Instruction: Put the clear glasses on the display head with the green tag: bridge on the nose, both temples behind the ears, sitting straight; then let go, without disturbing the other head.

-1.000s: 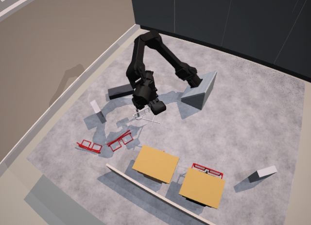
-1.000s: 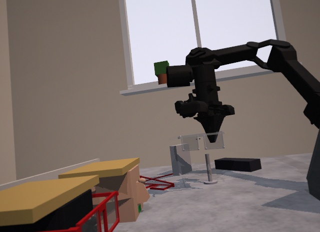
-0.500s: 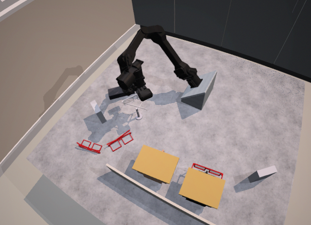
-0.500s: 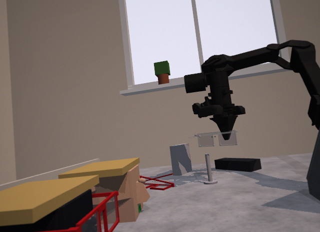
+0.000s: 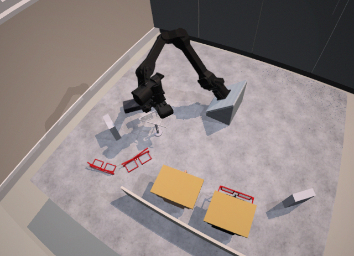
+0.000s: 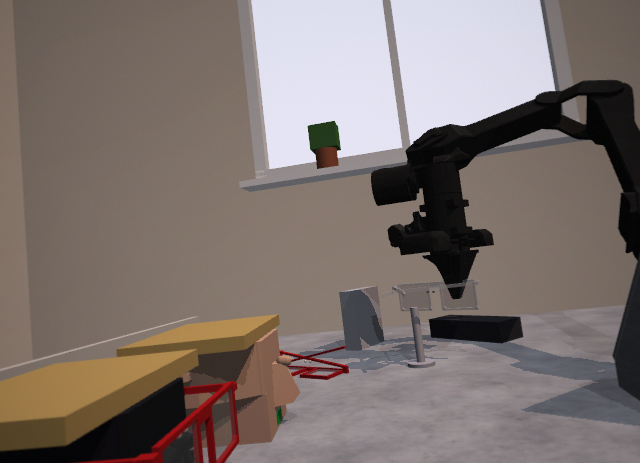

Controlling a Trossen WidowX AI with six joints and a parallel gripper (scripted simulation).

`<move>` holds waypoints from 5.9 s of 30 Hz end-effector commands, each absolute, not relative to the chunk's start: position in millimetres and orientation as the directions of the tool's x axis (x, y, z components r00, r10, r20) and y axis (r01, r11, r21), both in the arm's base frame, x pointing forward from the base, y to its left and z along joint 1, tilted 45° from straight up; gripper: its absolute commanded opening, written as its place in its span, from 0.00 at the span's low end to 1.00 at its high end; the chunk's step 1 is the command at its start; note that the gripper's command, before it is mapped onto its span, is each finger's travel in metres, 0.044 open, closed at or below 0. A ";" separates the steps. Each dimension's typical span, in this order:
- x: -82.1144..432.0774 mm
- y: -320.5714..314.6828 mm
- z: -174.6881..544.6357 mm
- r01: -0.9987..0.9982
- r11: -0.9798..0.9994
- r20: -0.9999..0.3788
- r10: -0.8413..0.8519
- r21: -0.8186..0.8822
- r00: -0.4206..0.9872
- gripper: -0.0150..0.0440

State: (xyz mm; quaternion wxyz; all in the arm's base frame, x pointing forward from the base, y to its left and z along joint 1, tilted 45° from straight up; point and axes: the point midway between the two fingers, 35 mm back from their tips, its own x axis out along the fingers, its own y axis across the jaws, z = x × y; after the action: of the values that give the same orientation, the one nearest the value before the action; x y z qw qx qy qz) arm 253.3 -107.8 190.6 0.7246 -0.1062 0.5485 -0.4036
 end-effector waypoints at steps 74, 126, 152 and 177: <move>212.7 -135.1 170.0 0.463 0.650 -0.707 -0.704 -0.602 0.068 0.25; 197.6 -133.2 166.5 0.462 0.650 -0.707 -0.704 -0.603 0.068 0.25; 207.5 -135.6 171.0 0.462 0.650 -0.707 -0.704 -0.602 0.068 0.25; 222.2 -91.3 212.3 0.574 0.609 -0.710 -0.701 -0.547 0.067 0.25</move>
State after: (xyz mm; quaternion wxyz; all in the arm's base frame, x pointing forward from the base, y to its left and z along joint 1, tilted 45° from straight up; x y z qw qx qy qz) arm 212.8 -93.2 211.4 0.7254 -0.0807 0.5383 -0.4213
